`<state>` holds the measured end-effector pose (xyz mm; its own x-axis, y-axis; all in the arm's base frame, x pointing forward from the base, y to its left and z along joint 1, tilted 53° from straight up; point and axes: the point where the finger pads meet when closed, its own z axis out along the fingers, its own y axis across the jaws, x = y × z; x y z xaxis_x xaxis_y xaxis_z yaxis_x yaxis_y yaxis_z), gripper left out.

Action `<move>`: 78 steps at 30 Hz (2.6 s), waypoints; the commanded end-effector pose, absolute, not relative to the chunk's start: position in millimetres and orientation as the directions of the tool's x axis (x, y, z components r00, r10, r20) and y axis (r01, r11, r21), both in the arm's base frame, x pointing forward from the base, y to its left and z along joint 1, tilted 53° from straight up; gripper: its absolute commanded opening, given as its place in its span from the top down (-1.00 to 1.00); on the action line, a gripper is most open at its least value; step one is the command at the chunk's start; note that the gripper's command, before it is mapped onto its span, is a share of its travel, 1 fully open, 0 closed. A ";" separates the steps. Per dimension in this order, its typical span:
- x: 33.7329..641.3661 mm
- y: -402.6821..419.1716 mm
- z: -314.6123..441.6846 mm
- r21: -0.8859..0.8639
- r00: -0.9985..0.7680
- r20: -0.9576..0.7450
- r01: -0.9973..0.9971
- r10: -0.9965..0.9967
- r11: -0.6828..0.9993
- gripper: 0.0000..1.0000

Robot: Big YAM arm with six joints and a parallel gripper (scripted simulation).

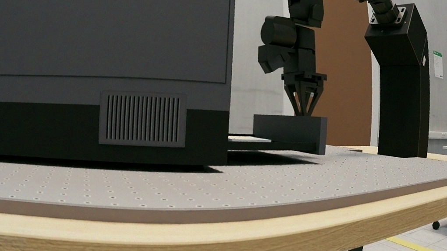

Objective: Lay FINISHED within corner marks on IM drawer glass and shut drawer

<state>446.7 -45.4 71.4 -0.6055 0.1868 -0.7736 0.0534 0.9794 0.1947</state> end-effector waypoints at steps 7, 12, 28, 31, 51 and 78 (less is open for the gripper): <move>460.5 -39.9 67.0 0.199 -0.596 -0.781 0.047 0.187 0.979 0.49; 465.8 -39.3 63.7 0.199 -0.595 -0.782 0.046 0.187 0.979 0.49; 480.8 -37.7 53.6 0.199 -0.593 -0.784 0.046 0.187 0.979 0.49; 482.6 -39.5 64.3 0.195 -0.574 -0.798 0.043 0.184 0.980 0.49; 474.4 -42.3 51.5 0.194 -0.600 -0.778 0.053 0.187 0.980 0.85; 490.3 -47.5 77.9 0.198 -0.453 -0.869 0.054 0.201 0.979 0.85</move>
